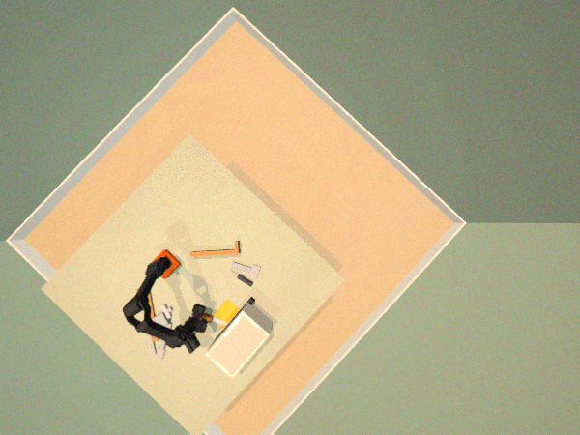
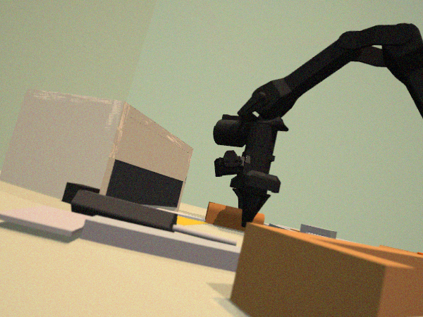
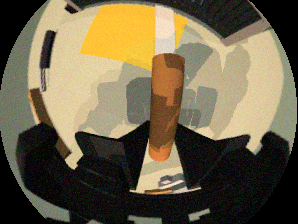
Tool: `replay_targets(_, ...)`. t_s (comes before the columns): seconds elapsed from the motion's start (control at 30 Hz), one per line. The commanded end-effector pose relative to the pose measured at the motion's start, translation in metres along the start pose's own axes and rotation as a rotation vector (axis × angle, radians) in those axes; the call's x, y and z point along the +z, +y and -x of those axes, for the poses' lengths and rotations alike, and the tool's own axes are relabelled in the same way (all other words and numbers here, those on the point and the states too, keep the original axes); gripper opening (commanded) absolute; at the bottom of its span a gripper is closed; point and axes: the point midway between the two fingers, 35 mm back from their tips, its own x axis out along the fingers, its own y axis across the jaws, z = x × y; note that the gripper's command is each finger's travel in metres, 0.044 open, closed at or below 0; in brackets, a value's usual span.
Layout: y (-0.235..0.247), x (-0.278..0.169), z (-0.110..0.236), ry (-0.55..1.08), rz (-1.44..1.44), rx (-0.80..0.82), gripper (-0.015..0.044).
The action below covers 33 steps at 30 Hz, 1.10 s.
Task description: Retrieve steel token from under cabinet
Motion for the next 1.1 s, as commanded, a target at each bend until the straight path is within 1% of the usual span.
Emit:
replay_targets(0.0, 0.0, -0.007, -0.001, 0.004, 0.004, 0.001, 0.0)
replay_targets(1.07, -0.002, -0.048, -0.001, 0.008, 0.003, 0.001, 0.0)
